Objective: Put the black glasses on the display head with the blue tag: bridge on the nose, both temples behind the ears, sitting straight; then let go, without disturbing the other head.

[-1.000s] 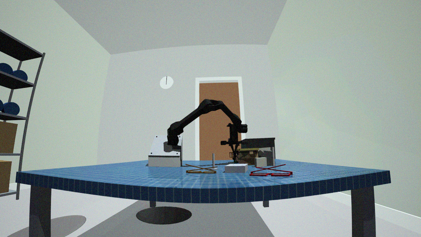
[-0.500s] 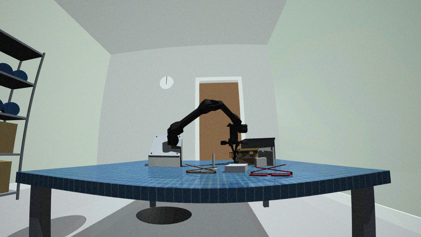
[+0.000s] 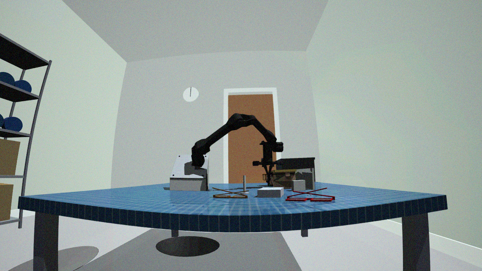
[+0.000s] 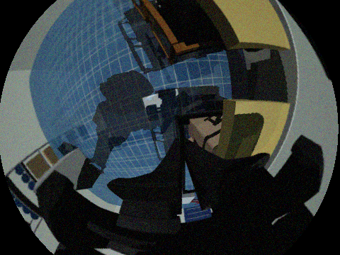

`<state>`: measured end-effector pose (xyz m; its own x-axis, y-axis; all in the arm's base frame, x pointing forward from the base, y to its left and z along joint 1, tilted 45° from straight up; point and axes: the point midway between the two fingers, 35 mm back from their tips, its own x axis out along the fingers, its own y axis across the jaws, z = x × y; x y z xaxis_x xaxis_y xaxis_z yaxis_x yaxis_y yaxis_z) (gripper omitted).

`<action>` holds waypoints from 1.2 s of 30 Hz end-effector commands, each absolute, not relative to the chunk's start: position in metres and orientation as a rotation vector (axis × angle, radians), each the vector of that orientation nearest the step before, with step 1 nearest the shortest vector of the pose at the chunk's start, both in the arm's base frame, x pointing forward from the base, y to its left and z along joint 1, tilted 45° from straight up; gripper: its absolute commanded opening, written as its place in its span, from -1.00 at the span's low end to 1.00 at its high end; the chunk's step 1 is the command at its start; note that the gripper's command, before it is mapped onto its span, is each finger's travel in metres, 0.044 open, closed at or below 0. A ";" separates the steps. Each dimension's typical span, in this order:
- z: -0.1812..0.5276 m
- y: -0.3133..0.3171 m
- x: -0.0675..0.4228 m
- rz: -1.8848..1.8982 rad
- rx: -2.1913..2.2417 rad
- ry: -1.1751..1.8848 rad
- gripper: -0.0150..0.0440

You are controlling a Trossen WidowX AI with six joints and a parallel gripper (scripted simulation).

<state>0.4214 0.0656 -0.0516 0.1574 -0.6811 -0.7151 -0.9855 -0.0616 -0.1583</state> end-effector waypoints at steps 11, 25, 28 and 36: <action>-0.055 0.062 0.422 0.623 -1.815 1.588 -0.49; -0.055 0.063 0.422 0.620 -1.810 1.587 -0.13; -0.055 0.063 0.422 0.620 -1.810 1.587 -0.13; -0.032 0.083 0.416 0.625 -1.813 1.586 -0.13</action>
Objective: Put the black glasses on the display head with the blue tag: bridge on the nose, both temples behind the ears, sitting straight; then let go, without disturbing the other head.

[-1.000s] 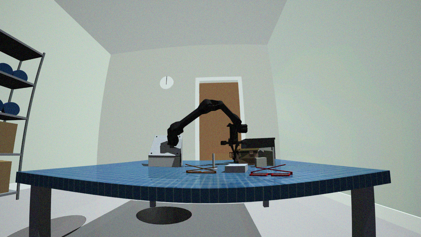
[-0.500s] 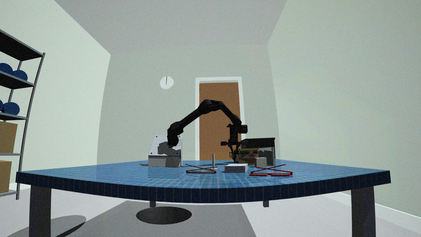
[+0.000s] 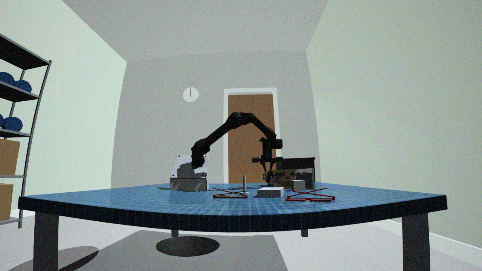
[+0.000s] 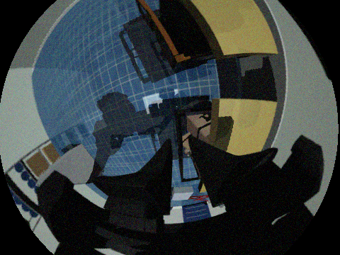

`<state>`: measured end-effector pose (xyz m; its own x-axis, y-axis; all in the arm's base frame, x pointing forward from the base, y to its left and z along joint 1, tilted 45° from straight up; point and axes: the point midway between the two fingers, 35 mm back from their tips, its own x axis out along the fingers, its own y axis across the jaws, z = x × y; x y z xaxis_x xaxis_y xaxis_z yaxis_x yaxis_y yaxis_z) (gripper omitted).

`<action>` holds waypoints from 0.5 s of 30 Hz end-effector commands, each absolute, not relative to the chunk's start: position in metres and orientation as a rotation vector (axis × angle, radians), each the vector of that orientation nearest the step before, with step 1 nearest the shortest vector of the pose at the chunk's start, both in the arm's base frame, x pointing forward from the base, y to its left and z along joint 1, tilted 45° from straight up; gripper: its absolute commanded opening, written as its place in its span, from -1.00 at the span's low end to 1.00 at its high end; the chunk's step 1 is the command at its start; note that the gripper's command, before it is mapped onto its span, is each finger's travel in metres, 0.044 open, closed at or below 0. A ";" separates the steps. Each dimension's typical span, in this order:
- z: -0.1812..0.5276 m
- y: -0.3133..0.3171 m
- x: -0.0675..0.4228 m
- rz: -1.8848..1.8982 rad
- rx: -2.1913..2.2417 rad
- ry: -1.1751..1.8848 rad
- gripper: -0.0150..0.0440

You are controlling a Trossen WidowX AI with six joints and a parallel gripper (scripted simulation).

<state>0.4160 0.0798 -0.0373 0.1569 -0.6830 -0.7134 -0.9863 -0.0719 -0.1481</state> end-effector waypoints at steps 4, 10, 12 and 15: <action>-0.032 0.084 0.408 0.626 -1.813 1.586 -0.13; -0.032 0.086 0.378 0.628 -1.813 1.588 -0.13; -0.032 0.087 0.376 0.628 -1.812 1.588 -0.13; -0.030 0.090 0.363 0.629 -1.812 1.588 -0.13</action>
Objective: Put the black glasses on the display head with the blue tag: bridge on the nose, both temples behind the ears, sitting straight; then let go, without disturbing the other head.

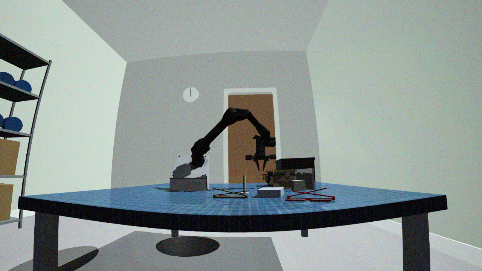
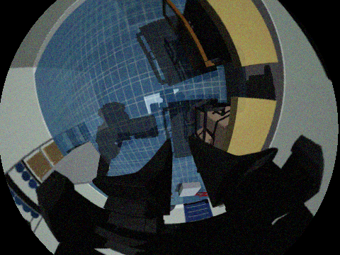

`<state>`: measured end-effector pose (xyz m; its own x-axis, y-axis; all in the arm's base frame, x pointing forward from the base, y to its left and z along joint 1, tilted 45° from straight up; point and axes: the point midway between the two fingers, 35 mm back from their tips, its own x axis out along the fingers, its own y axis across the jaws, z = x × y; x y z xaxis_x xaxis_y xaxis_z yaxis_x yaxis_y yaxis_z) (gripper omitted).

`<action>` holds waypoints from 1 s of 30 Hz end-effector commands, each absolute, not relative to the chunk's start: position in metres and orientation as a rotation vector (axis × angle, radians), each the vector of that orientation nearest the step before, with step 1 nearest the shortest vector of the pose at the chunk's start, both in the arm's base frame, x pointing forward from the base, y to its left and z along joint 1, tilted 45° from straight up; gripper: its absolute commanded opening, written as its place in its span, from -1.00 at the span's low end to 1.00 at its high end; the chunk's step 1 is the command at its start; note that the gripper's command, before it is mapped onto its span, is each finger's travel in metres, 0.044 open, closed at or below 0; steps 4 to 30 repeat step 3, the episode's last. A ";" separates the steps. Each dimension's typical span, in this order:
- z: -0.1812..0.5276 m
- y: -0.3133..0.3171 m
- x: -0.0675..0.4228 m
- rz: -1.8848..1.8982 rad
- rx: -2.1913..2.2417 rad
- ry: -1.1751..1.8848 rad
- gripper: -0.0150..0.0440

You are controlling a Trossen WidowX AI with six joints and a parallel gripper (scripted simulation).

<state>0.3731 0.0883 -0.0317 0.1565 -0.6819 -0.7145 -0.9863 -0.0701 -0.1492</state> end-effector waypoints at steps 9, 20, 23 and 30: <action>-0.029 0.092 0.357 0.629 -1.812 1.588 -0.13; -0.029 0.092 0.357 0.629 -1.812 1.588 -0.13; -0.029 0.092 0.357 0.629 -1.812 1.588 -0.13; -0.029 0.092 0.357 0.629 -1.812 1.588 -0.13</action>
